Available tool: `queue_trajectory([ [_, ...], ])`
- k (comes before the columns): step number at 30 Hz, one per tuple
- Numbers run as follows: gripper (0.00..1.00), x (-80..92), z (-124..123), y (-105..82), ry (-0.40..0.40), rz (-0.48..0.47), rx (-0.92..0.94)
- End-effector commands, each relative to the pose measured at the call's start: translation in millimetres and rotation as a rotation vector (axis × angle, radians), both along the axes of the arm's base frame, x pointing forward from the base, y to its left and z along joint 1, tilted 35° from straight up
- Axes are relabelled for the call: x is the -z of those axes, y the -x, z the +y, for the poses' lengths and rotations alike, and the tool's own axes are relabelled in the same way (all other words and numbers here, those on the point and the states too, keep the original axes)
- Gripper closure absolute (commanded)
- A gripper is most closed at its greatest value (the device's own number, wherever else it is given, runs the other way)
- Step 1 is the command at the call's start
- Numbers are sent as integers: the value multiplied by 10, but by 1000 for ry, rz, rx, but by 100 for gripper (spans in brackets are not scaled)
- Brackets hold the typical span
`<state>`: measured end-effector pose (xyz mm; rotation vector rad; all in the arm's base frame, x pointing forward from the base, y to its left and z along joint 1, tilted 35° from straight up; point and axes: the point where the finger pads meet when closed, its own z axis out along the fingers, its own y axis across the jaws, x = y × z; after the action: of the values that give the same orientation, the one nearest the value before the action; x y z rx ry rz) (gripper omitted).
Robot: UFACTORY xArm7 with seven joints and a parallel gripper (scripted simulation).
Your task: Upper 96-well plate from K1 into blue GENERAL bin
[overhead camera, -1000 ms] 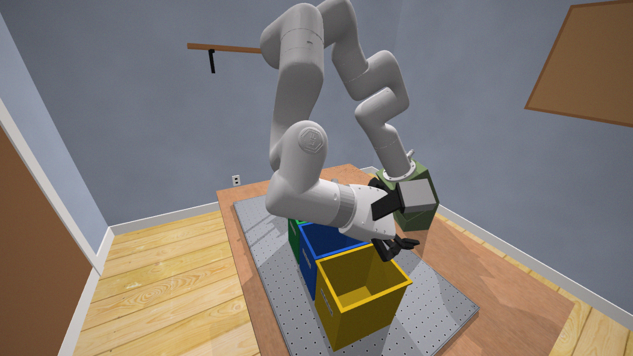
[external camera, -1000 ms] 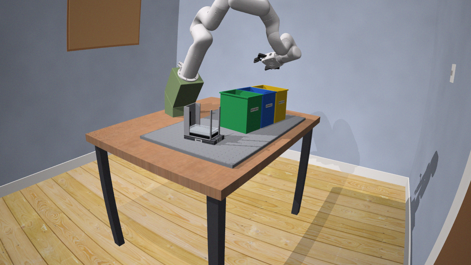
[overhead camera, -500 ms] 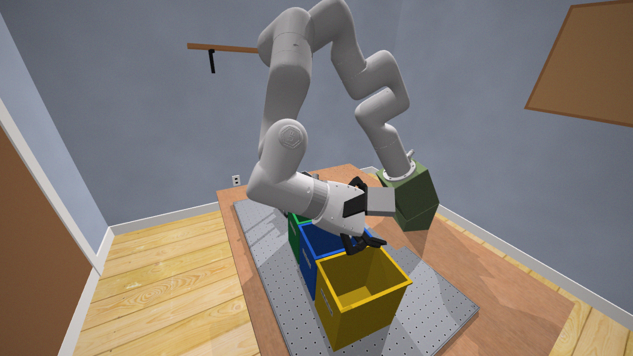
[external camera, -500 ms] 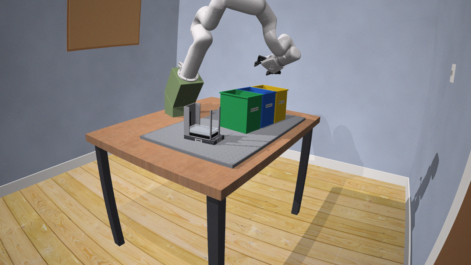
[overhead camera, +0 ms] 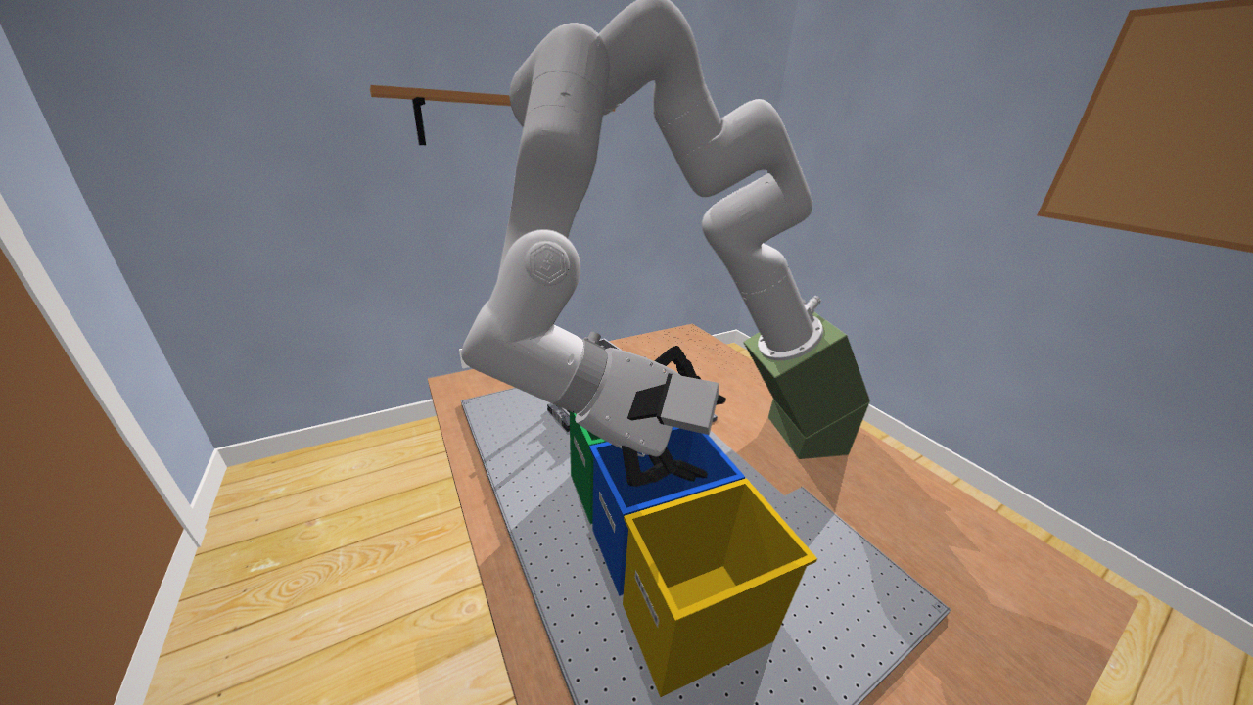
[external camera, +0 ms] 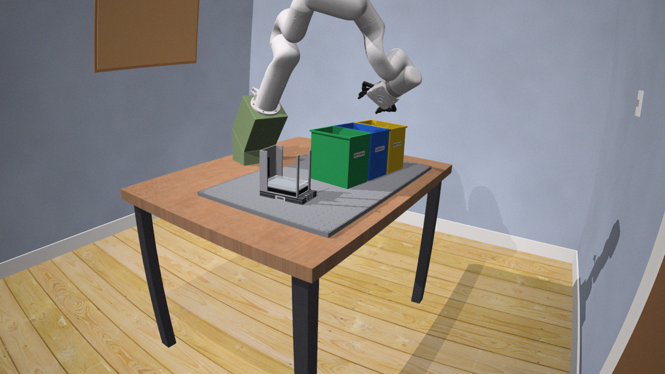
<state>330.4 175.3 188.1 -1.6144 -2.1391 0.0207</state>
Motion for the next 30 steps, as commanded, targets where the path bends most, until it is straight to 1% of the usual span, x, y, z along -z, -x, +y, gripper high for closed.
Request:
queue_trajectory([
  [1, 0, -38, -215, -74, 28, -39, 114],
  [2, 0, -43, -263, -88, 36, -49, 145],
  [7, 0, -67, -503, -157, 37, -49, 147],
  [12, 0, -72, -552, -165, 44, -58, 178],
  [16, 0, -90, -750, -197, 74, -95, 303],
  [20, 0, -109, -947, -229, 74, -95, 304],
  [23, 0, -112, -978, -234, 74, -95, 304],
  [27, 0, -129, -1178, -243, 100, -131, 429],
  [29, 0, -129, -1178, -243, 100, -131, 429],
  [30, 0, -133, -1228, -245, 107, -139, 460],
])
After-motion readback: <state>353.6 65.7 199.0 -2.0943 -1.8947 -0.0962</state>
